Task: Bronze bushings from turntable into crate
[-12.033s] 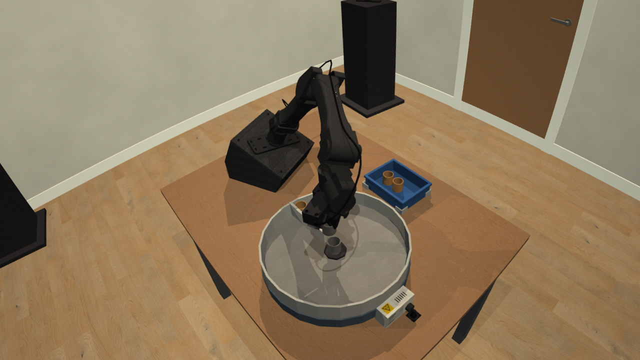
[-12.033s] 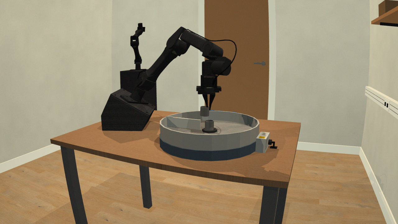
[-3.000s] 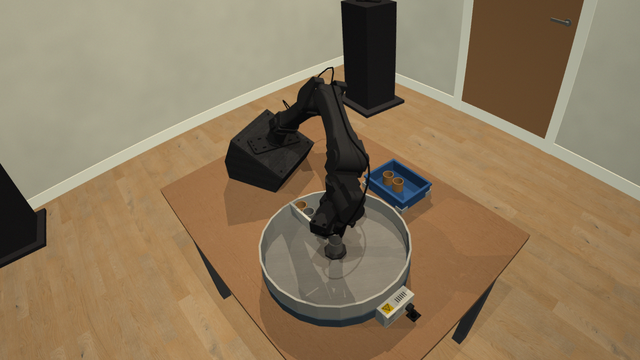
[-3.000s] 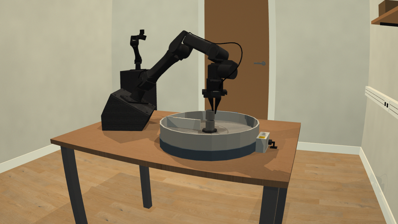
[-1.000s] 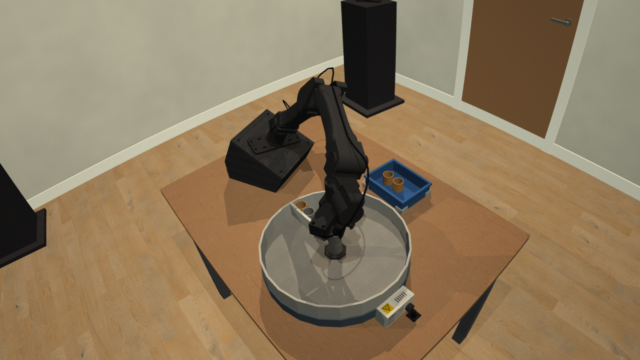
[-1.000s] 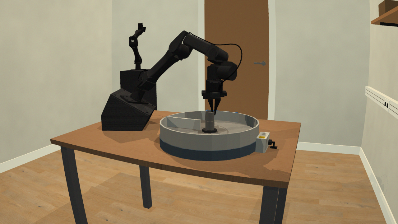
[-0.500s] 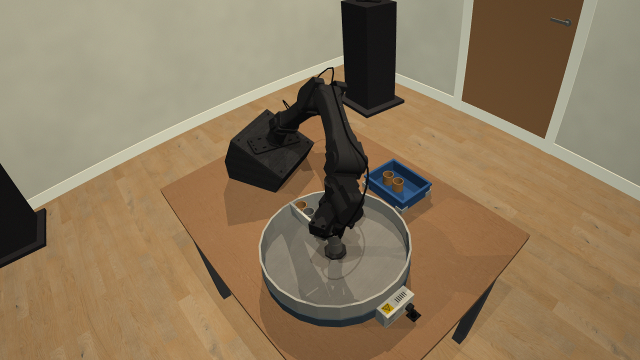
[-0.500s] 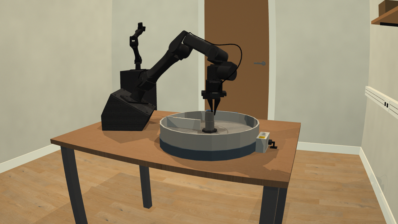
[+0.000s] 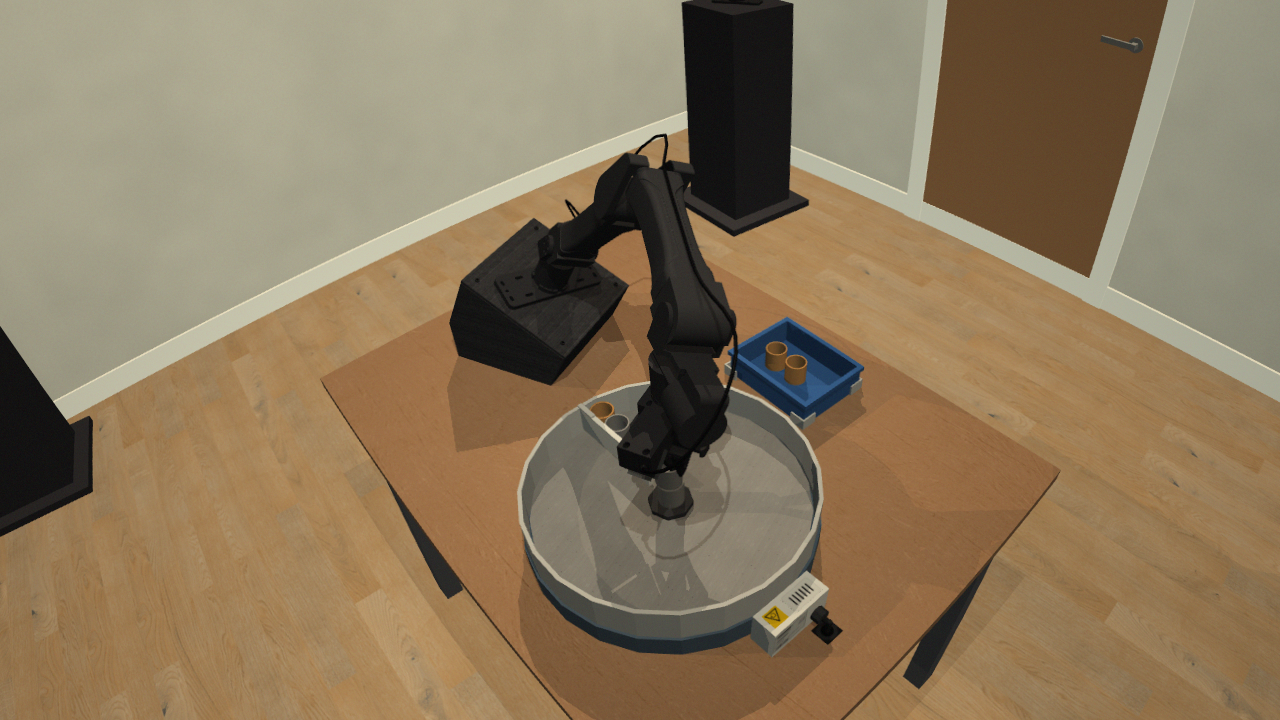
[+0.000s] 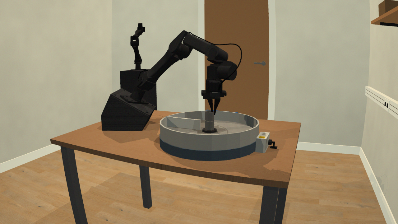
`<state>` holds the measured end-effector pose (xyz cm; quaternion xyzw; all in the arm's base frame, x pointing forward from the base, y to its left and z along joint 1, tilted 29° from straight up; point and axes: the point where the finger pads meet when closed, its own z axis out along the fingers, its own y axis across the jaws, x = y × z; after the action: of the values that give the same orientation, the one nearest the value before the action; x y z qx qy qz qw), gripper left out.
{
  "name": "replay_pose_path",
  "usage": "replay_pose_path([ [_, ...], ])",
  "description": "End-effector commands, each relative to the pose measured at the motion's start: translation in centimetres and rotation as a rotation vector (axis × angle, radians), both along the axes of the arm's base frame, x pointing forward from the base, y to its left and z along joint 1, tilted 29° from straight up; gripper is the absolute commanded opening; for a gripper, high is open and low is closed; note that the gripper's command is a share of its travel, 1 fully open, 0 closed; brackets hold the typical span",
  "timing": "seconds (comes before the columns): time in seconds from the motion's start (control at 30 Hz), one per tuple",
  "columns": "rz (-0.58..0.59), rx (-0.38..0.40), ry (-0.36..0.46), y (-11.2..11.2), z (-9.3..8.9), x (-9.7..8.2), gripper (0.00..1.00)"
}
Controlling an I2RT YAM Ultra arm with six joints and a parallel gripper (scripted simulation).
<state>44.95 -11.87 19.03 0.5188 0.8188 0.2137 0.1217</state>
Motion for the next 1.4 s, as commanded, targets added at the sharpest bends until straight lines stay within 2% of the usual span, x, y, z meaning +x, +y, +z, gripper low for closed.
replay_pose_path([
  [0.0, -0.031, -0.032, -0.045, -1.05, 2.01, -0.45, 0.00],
  [0.8, -0.031, -0.032, -0.045, -1.05, 2.01, -0.45, 0.00],
  [0.83, -0.031, -0.032, -0.045, -1.05, 2.01, -0.45, 0.16],
  [1.37, -0.031, -0.032, -0.043, -1.03, 1.99, -0.49, 0.16],
])
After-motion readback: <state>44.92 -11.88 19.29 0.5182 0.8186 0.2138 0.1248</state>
